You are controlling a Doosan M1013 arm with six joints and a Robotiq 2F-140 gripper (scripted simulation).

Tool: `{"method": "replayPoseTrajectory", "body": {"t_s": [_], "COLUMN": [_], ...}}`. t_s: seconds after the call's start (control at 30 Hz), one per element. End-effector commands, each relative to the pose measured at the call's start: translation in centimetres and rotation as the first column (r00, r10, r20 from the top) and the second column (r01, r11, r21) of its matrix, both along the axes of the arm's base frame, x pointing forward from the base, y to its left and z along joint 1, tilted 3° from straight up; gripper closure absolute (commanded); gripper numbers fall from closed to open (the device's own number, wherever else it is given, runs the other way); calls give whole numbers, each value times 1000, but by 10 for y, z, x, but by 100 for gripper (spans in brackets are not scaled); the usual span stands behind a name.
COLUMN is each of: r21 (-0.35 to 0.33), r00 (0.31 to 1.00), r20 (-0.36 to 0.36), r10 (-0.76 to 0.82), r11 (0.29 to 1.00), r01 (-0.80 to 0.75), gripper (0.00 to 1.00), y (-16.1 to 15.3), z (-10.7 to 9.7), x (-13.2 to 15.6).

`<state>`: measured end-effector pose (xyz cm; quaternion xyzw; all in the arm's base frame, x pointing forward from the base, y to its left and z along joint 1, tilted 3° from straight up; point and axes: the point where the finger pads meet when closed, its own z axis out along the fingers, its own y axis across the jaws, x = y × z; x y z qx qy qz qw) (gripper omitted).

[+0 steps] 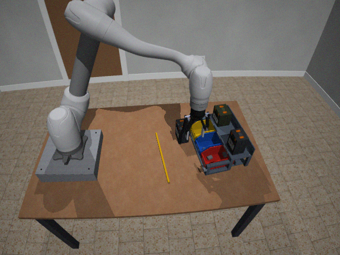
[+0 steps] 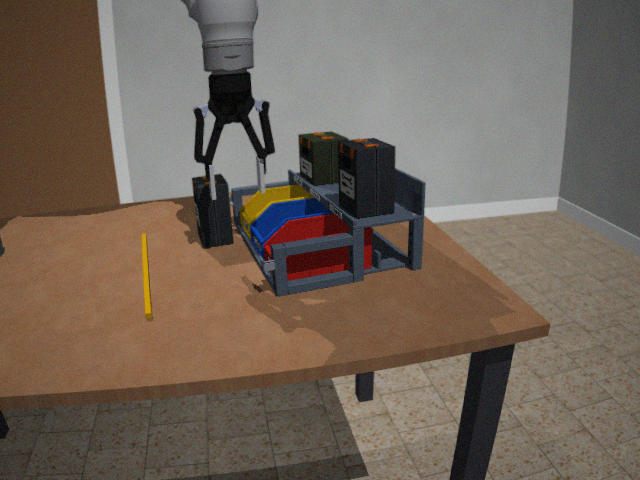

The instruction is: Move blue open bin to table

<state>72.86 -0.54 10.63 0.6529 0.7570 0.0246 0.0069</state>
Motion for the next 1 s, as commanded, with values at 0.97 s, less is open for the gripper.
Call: {"method": "replayPoseTrajectory", "body": {"t_s": [0.97], "r21": [0], "r00": [1000], "r20": [1], "r10": [0], "r11": [1000], "r01": [0], "gripper": [43], "y": [7], "z": [3], "x": [46]}}
